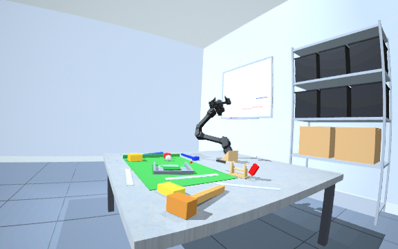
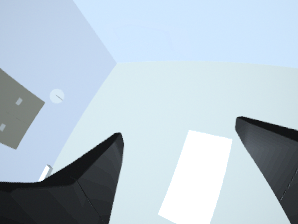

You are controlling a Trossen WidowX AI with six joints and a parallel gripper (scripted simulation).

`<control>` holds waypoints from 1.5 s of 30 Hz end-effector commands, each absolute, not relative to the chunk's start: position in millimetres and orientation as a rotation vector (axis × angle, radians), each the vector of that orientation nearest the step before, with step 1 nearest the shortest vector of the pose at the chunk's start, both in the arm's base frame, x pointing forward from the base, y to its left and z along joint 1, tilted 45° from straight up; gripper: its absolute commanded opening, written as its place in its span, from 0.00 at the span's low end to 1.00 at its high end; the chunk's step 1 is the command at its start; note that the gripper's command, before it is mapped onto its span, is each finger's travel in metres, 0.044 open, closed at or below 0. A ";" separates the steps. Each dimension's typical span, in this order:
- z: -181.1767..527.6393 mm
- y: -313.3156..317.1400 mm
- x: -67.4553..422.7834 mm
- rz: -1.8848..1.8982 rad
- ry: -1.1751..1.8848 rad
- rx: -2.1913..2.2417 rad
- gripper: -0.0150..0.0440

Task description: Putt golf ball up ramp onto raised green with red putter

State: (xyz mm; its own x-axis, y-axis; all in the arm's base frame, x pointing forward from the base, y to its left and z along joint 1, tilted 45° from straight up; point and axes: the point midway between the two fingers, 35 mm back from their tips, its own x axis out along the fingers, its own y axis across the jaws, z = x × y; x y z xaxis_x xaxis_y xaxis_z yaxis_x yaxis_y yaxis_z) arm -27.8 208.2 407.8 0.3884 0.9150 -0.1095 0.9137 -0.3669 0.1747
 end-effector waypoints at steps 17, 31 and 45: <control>285.2 317.4 7.9 -0.723 1.161 2.725 1.00; 96.4 324.3 144.0 -1.551 -0.162 2.995 1.00; -66.0 201.4 204.1 -1.657 -2.053 2.585 1.00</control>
State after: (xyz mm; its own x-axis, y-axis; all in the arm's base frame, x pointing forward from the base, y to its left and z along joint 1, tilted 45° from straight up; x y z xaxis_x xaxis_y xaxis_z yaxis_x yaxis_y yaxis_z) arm 207.1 219.7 -48.2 0.1495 -0.4424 -0.8842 -0.9104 -0.4106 0.0515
